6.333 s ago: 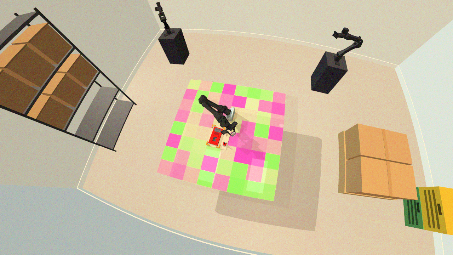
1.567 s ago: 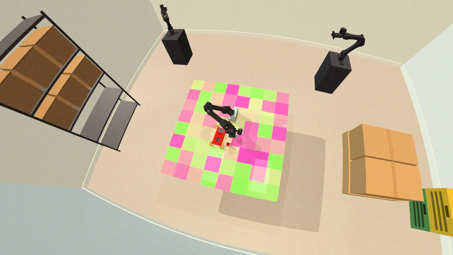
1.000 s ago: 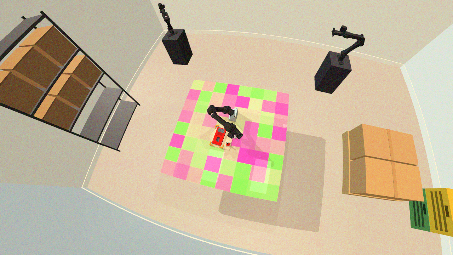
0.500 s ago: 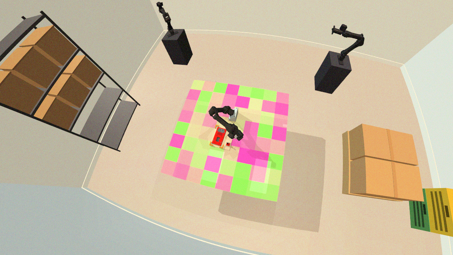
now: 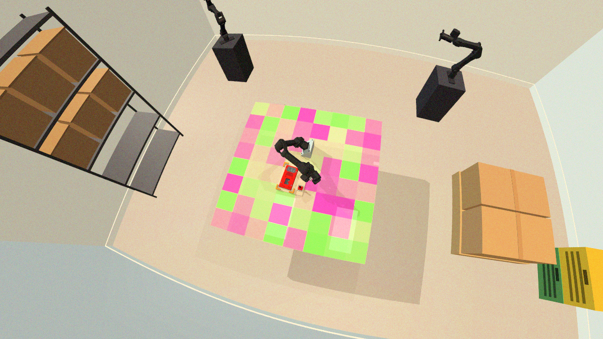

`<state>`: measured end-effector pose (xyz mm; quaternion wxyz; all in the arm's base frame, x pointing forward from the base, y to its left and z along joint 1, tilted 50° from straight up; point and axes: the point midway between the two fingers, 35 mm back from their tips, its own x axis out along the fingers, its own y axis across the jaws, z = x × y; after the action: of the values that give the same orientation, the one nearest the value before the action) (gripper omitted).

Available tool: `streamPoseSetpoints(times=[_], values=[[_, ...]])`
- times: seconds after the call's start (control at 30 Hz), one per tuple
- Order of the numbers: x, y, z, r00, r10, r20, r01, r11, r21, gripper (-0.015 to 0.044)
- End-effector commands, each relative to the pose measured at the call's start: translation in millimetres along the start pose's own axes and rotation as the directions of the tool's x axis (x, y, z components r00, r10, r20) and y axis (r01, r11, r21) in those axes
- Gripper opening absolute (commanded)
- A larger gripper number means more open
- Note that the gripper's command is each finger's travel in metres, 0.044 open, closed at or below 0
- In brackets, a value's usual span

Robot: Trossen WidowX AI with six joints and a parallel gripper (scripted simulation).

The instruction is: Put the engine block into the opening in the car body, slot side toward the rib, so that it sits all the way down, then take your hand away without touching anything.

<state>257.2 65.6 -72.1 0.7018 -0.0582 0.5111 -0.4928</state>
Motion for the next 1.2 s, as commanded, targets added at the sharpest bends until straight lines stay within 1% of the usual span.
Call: streamPoseSetpoints(times=[0.0, 0.2, 0.57, 0.83, 0.97, 1.17], values=[[8.2, -1.1, 0.3, 1.000, -0.005, 0.001, 0.005, 1.000, -0.006, 0.0440], [15.3, -1.3, 0.2, 1.000, -0.005, 0.002, 0.005, 1.000, -0.006, 0.0440], [15.3, -1.3, 0.2, 1.000, -0.005, 0.002, 0.005, 1.000, -0.006, 0.0151], [15.3, -1.3, 0.2, 1.000, -0.005, 0.002, 0.005, 1.000, -0.006, 0.0098], [10.9, -0.2, 0.6, 1.000, -0.005, 0.001, 0.005, 1.000, -0.006, 0.0000], [-7.0, 3.3, 1.6, 1.000, -0.002, 0.000, 0.002, 1.000, -0.007, 0.0000]])
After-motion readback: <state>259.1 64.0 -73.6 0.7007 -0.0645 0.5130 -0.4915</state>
